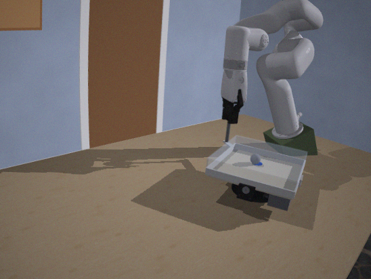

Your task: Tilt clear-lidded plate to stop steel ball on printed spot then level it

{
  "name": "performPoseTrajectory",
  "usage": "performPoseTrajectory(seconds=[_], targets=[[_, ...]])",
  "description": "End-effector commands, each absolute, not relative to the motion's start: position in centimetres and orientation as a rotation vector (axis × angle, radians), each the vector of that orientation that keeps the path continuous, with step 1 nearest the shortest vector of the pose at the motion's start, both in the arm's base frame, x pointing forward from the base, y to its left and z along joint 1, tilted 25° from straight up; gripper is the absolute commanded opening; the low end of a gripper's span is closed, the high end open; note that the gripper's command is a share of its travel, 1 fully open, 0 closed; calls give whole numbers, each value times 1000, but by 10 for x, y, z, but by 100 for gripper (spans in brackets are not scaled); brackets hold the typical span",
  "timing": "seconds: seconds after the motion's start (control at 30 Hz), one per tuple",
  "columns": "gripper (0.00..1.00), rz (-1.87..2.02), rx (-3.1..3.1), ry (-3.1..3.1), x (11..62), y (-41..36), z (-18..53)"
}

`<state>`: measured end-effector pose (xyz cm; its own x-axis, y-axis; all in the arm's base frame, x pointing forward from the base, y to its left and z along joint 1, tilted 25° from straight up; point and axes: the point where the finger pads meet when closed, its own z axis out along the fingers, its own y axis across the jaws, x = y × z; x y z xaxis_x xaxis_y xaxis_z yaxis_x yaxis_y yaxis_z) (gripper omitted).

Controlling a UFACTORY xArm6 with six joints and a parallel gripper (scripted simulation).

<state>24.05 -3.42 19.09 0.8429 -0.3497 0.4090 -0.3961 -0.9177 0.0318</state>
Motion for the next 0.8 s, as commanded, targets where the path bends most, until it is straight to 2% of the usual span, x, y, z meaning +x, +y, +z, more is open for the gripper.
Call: performPoseTrajectory(seconds=[0.0, 0.77], targets=[[0, 624, 2906, -591, 242, -34, 193], [0, 624, 2906, -591, 241, -34, 192]])
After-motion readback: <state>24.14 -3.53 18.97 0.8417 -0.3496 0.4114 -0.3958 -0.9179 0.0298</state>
